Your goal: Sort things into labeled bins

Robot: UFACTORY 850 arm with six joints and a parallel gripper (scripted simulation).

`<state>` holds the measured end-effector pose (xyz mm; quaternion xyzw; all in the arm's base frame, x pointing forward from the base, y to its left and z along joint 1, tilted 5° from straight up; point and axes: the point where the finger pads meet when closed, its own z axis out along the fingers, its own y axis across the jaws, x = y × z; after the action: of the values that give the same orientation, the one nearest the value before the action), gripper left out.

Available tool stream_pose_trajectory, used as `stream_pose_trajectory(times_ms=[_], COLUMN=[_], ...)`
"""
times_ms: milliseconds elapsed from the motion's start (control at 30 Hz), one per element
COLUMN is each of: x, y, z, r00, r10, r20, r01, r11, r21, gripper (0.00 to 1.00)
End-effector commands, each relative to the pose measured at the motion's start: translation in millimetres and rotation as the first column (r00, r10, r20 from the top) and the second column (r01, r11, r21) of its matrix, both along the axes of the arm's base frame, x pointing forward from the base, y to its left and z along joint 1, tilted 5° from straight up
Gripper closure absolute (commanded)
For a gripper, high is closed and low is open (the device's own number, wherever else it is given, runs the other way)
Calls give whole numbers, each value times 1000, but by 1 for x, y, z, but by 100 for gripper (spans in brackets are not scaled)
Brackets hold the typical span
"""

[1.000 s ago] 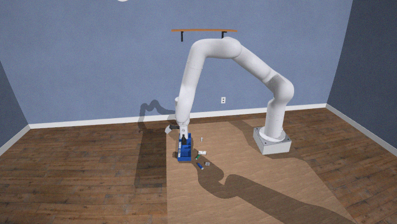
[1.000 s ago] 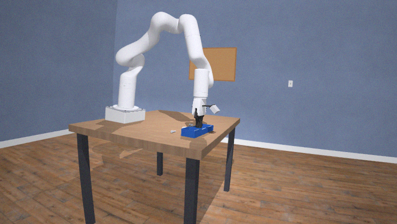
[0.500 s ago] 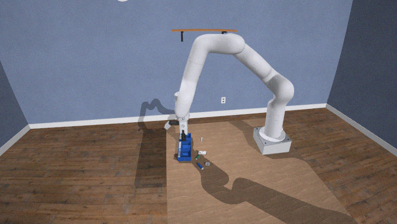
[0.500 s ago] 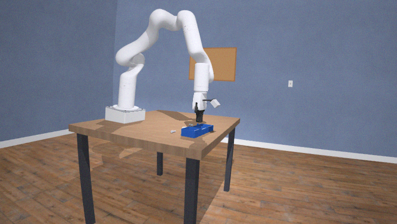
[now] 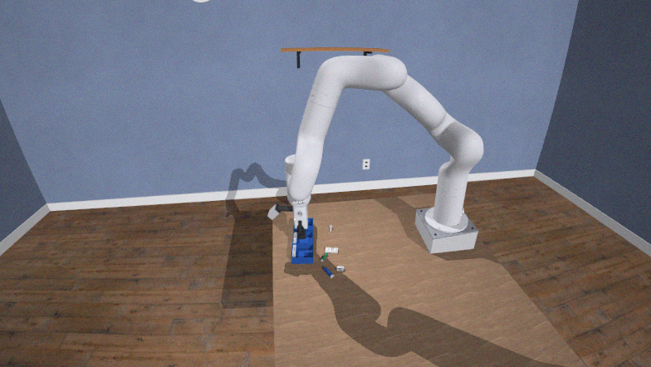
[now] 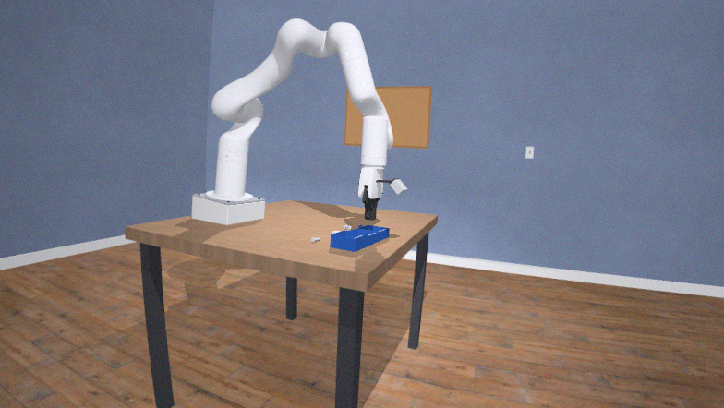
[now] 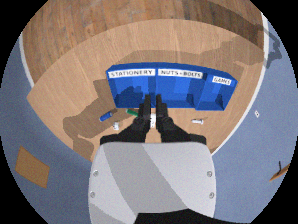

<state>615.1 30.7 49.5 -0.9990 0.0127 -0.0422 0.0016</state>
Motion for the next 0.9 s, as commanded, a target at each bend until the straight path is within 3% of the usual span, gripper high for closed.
stream_pose_trajectory(times_ms=[0,133,300,867], x=[2,2,2,6], y=[12,31,31,31], z=[1,1,1,-39], r00=[1000,1000,1000,1000], r10=[-1,-1,-1,-1], r20=[2,2,2,2], r01=[1,1,1,1], r11=[1000,1000,1000,1000], r21=[-2,-2,-2,-2], gripper=[93,93,93,93])
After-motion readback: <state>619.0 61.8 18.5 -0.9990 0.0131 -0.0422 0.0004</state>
